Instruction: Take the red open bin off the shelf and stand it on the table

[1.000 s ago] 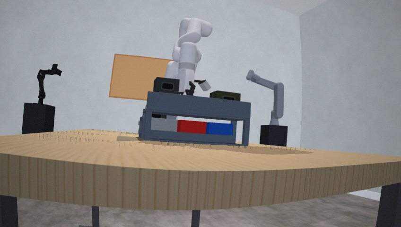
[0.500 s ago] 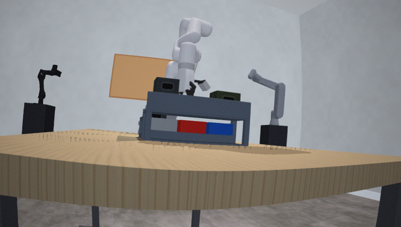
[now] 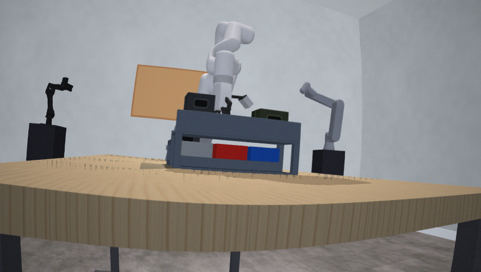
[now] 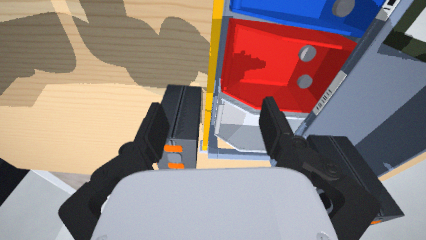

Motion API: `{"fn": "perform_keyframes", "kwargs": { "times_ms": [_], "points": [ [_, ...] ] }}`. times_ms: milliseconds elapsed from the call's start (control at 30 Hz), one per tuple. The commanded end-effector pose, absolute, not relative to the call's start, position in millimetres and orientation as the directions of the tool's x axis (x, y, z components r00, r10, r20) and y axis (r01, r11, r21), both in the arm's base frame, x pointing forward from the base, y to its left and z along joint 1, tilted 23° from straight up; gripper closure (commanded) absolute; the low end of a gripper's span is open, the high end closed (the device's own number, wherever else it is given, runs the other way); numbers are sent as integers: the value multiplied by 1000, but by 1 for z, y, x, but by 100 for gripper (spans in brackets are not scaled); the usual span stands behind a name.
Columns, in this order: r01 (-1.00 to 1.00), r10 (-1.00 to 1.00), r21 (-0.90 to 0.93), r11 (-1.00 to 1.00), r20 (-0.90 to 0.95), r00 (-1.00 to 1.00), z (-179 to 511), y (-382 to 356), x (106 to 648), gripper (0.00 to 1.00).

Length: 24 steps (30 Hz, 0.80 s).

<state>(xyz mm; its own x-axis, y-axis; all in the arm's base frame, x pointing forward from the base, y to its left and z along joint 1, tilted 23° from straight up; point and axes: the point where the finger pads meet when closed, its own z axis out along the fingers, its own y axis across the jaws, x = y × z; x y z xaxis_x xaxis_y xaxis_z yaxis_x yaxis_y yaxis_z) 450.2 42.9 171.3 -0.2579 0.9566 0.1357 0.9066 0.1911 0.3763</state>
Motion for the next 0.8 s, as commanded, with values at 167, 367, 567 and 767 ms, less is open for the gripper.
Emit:
{"fn": "perform_keyframes", "kwargs": {
  "times_ms": [167, 367, 567, 767],
  "points": [
    [930, 974, 358, 82, 168, -150, 173, 43, 451, 0],
    [936, 977, 349, 32, 186, -102, 173, 43, 451, 0],
    [937, 963, 303, -171, 254, 93, 173, 43, 451, 0],
    [937, 963, 303, -171, 254, 93, 173, 43, 451, 0]
  ]
}}
